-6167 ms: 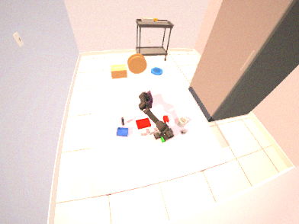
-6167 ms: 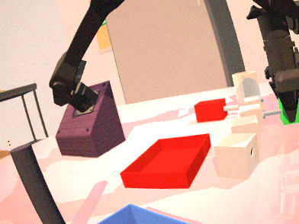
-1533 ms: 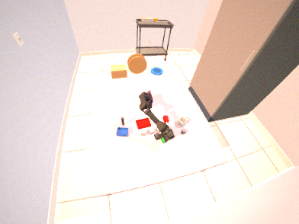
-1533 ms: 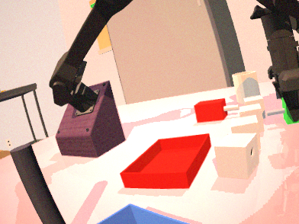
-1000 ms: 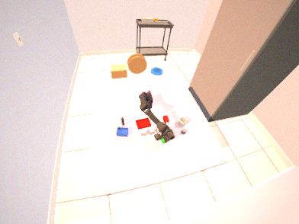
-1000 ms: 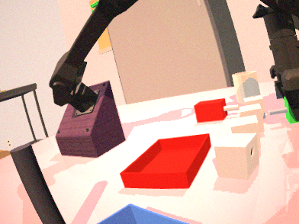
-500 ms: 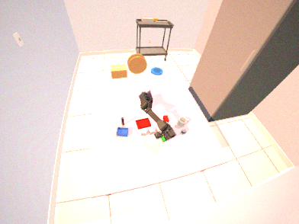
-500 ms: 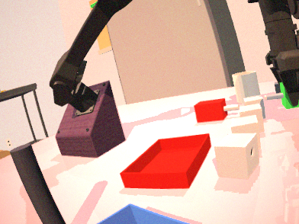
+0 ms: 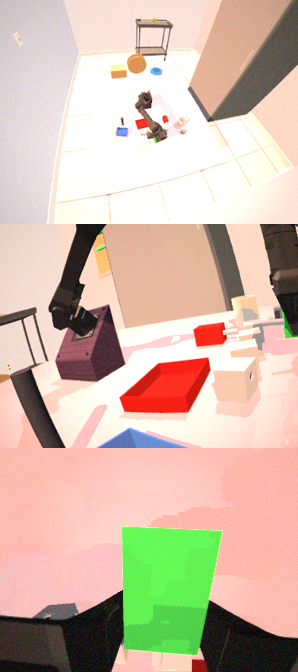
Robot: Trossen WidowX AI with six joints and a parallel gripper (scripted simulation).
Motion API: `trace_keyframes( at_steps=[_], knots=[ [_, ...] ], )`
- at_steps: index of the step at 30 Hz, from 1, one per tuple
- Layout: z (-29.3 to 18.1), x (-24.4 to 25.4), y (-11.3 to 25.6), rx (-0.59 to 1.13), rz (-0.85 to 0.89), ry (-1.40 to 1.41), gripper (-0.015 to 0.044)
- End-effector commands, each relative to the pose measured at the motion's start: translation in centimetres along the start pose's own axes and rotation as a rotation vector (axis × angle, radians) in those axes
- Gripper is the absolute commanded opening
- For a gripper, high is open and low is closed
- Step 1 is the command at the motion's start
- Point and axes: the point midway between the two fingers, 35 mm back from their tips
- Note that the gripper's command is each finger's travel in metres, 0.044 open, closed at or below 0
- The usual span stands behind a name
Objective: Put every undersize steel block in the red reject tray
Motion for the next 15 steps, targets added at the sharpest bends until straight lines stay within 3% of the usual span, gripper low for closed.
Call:
trace_keyframes(
  at_steps=[1, 5, 15],
  knots=[
    [-1.9, -6.4, 2.0, -0.022, -0.009, -0.149, 0.0000],
    [-4.5, -11.4, 3.1, -0.025, -0.014, -0.269, 0.0000],
    [-4.5, -12.5, 1.8, -0.025, -0.016, -0.259, 0.0000]
  ],
)
Point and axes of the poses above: the point midway between the two fingers, 35 mm back from their tips, its own y axis back along the fingers, its own x axis across the jaws, z = x × y, and after that the axes turned 15 degrees about y, right-handed
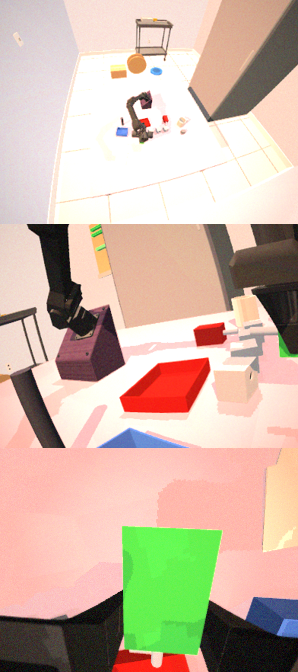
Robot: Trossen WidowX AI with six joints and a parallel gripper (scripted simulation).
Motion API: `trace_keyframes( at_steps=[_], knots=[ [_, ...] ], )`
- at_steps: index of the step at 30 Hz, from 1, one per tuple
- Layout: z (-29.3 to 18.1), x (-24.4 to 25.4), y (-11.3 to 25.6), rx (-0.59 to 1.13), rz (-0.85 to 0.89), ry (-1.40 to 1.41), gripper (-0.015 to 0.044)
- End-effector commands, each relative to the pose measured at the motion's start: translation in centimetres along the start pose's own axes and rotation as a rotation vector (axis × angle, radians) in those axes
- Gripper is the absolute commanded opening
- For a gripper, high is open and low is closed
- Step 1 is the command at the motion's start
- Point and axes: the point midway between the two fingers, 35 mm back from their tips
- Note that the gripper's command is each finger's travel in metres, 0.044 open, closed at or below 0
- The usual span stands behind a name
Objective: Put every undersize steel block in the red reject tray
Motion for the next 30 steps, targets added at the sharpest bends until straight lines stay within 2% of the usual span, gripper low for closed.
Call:
trace_keyframes(
  at_steps=[1, 30],
  knots=[
    [0.1, 0.1, -0.3, -0.007, 0.004, 0.005, 0.0000],
    [0.6, 0.8, -4.7, -0.007, 0.002, -0.001, 0.0000]
  ],
)
Point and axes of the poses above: the point midway between the two fingers, 35 mm back from their tips, its own y axis back along the fingers, its own x axis across the jaws, z = x × y, and after that the axes turned 15 degrees about y, right-handed
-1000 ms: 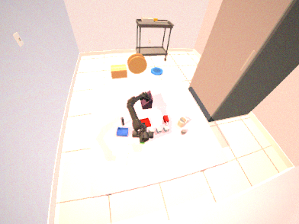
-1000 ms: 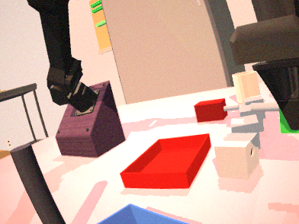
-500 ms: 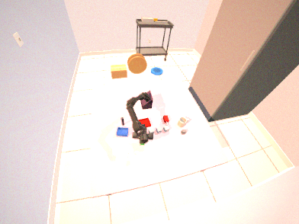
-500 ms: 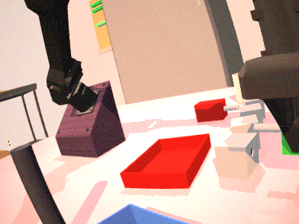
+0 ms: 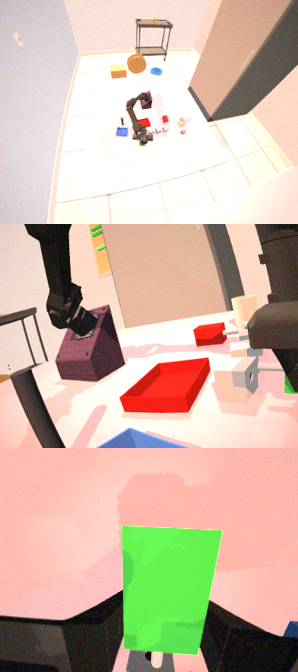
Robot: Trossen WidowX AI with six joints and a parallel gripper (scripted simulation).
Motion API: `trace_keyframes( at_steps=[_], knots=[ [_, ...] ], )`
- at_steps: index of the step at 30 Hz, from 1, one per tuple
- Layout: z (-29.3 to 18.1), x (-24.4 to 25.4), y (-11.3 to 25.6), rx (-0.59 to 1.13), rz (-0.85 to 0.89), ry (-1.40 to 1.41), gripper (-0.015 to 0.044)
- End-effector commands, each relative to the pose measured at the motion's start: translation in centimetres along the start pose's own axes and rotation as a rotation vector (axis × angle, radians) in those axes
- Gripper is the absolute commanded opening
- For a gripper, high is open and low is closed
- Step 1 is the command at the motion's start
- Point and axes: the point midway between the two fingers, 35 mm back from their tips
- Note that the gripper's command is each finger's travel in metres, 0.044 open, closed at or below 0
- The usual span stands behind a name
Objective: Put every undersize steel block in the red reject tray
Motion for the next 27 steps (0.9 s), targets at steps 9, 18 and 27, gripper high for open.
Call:
trace_keyframes(
  at_steps=[9, 18, 27],
  knots=[
    [0.3, 0.6, -0.9, -0.007, 0.004, 0.010, 0.0000],
    [0.0, 0.6, -1.1, -0.012, 0.002, 0.010, 0.0000],
    [-0.3, 0.7, -1.2, -0.019, 0.000, 0.010, 0.0000]
  ],
)
Point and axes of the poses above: the point midway between the two fingers, 35 mm back from their tips, its own y axis back along the fingers, its own x axis across the jaws, z = x × y, and after that the axes turned 15 degrees about y, right-handed
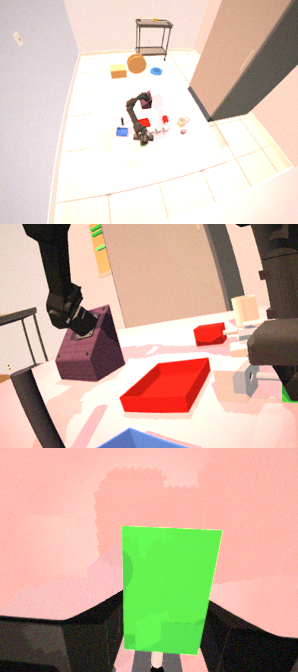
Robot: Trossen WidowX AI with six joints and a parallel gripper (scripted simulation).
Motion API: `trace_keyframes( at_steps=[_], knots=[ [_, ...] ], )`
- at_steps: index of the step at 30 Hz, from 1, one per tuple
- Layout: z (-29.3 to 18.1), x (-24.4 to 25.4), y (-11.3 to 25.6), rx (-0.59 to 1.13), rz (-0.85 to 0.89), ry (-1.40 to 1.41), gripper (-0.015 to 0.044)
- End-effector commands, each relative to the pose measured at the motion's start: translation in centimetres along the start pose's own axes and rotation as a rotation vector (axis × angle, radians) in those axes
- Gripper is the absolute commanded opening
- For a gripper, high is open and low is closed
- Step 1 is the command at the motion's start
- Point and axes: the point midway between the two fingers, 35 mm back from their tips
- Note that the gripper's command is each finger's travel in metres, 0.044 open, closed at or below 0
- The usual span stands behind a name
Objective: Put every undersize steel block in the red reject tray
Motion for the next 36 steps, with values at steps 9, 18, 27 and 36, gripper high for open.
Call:
trace_keyframes(
  at_steps=[9, 18, 27, 36],
  knots=[
    [-0.44, -0.07, 0.29, -0.017, 0.000, 0.002, 0.0000],
    [-0.47, -0.10, 0.39, -0.018, 0.000, 0.002, 0.0000],
    [-0.14, 0.03, 0.38, -0.018, 0.000, 0.002, 0.0000],
    [-0.14, 0.00, 0.42, -0.019, 0.000, 0.001, 0.0000]
  ],
)
Point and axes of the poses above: the point midway between the two fingers, 35 mm back from their tips, its own y axis back along the fingers, its own x axis across the jaws, z = x × y, and after that the axes turned 15 degrees about y, right-handed
